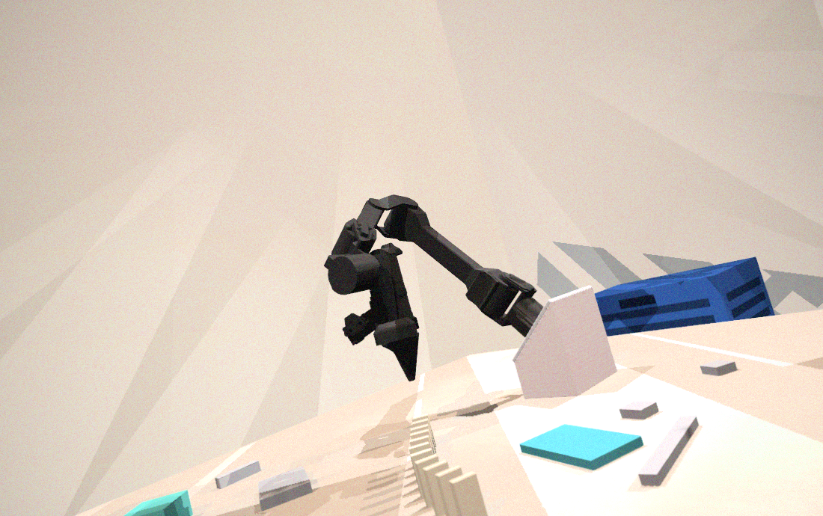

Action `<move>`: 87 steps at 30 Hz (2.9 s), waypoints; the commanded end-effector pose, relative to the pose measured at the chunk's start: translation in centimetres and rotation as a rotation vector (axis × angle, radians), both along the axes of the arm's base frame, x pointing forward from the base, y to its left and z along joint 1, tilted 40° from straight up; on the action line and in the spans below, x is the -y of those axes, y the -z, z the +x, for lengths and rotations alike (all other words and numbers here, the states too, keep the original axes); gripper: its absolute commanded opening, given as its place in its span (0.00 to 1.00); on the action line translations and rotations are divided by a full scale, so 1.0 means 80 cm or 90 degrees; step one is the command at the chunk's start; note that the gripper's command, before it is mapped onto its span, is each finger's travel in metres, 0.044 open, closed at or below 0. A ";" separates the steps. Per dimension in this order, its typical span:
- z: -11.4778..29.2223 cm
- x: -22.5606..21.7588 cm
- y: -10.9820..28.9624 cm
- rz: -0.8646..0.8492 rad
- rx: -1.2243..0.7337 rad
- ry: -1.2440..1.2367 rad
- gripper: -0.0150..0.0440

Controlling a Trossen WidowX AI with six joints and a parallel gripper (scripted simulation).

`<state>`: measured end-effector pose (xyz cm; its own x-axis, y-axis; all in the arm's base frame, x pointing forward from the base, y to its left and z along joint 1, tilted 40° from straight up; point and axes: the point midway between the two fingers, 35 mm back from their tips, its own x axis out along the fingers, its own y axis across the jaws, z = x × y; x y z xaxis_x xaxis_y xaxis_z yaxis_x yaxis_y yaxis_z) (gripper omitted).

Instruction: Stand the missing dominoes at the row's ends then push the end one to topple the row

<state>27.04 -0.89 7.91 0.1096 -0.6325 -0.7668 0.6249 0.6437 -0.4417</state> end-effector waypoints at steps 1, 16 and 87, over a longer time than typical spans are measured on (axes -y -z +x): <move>-0.001 0.001 0.000 -0.002 0.001 0.002 0.25; -0.001 0.001 0.000 -0.002 0.001 0.002 0.25; 0.048 -0.031 0.053 -0.001 0.003 0.002 0.25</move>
<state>30.89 1.59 3.77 0.1161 -0.6359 -0.7630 0.6277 0.6423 -0.4399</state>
